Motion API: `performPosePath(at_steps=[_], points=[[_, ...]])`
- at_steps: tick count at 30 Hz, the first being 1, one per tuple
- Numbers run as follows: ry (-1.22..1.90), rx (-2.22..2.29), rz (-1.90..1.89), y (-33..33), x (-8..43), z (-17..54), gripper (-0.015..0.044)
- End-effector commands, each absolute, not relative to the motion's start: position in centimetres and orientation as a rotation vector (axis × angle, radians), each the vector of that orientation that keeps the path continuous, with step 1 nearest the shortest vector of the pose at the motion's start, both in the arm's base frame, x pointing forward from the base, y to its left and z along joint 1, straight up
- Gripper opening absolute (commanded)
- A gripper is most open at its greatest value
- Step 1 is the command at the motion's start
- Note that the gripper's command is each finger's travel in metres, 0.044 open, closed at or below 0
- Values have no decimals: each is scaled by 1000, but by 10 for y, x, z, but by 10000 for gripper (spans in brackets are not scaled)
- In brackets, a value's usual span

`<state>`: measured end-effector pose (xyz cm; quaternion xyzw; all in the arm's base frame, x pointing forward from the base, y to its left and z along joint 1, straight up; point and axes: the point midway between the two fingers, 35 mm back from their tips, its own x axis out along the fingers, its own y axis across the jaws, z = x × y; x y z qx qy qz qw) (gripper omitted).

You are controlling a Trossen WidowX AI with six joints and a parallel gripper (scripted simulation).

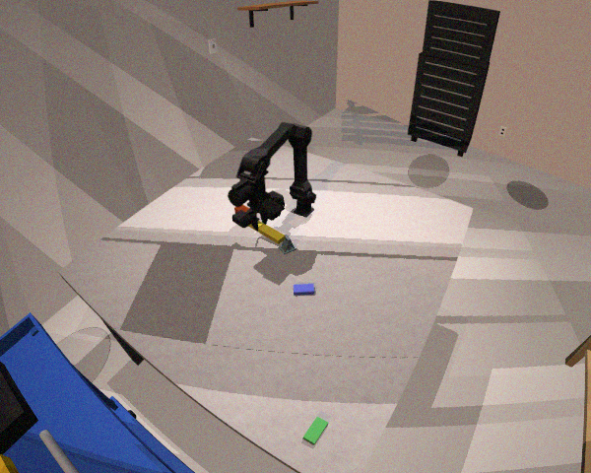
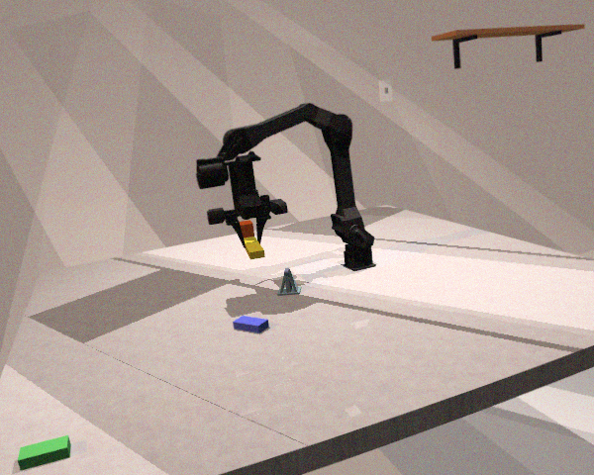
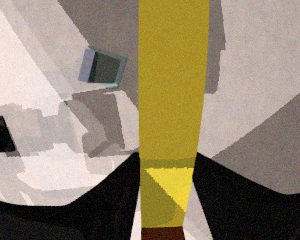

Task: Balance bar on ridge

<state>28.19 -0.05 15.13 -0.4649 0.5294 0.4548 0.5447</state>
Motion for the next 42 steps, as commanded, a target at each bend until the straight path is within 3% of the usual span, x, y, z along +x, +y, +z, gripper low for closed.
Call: performPosePath(at_steps=[1,31,42], points=[[1194,-1216,1190,12,277,152,0],[475,-1957,1928,90,202,152,0],[447,-1977,1948,88,196,143,0]])
